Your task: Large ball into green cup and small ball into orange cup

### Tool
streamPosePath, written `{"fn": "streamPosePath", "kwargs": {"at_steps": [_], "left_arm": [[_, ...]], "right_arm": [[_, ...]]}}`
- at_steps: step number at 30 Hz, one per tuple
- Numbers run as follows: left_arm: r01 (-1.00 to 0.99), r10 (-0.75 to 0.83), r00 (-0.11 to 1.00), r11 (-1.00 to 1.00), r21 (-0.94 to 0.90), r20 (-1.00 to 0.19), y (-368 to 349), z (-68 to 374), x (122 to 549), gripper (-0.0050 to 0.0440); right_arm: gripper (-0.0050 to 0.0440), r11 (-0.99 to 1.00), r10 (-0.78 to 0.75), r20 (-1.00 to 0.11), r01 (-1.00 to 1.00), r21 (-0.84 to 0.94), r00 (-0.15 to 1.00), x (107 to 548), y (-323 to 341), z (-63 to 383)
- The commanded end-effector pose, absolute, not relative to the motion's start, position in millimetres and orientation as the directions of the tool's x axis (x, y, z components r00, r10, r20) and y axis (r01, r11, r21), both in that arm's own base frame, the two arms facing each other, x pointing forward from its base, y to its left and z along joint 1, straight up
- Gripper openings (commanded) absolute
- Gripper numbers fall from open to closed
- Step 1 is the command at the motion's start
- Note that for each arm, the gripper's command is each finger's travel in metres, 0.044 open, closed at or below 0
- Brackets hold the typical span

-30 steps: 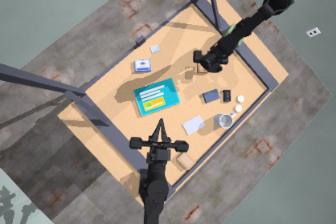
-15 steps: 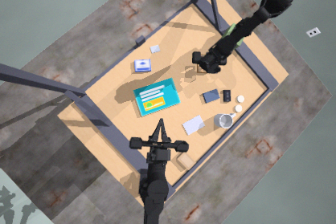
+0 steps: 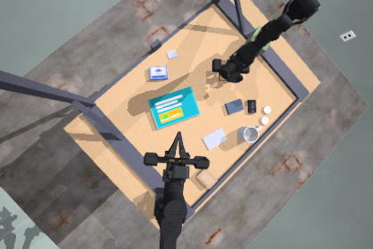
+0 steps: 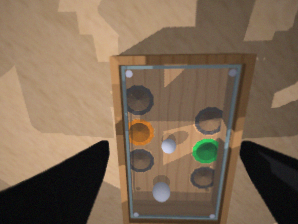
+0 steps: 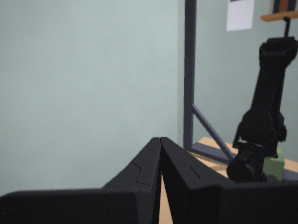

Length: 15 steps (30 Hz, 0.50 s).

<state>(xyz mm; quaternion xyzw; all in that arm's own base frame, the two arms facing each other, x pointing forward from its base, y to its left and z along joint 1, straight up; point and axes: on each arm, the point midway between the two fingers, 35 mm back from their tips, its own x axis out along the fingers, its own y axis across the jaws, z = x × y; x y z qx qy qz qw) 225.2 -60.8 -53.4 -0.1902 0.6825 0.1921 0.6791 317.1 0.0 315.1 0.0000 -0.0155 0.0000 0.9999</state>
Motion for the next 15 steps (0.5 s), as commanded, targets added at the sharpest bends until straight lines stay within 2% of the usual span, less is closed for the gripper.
{"fn": "streamPosePath", "kwargs": {"at_steps": [1,5,11,12,15], "left_arm": [[-0.525,0.000,0.017,0.851,-0.009,-1.000,-60.8,-51.3,230.6,0.0400],[-0.527,0.004,0.006,0.850,0.000,-1.000,-59.5,-64.4,226.7,0.0400],[-0.525,-0.004,0.036,0.851,-0.022,-0.999,-62.3,-55.4,236.8,0.0400],[-0.525,-0.003,0.033,0.851,-0.020,-0.999,-62.2,-56.1,236.3,0.0000],[-0.525,-0.002,0.031,0.851,-0.018,-1.000,-61.9,-56.5,235.2,0.0000]], "right_arm": [[-0.0050,1.000,0.000,0.050,0.000,0.000,0.999,315.7,0.0,322.9],[-0.0050,1.000,0.000,0.050,0.000,0.000,0.999,315.7,0.0,322.9],[-0.0050,1.000,0.000,0.050,0.000,0.000,0.999,315.7,0.0,322.9],[-0.0050,1.000,0.000,0.050,0.000,0.000,0.999,315.7,0.0,322.9],[-0.0050,1.000,0.000,0.050,0.000,0.000,0.999,315.7,0.0,322.9]]}}
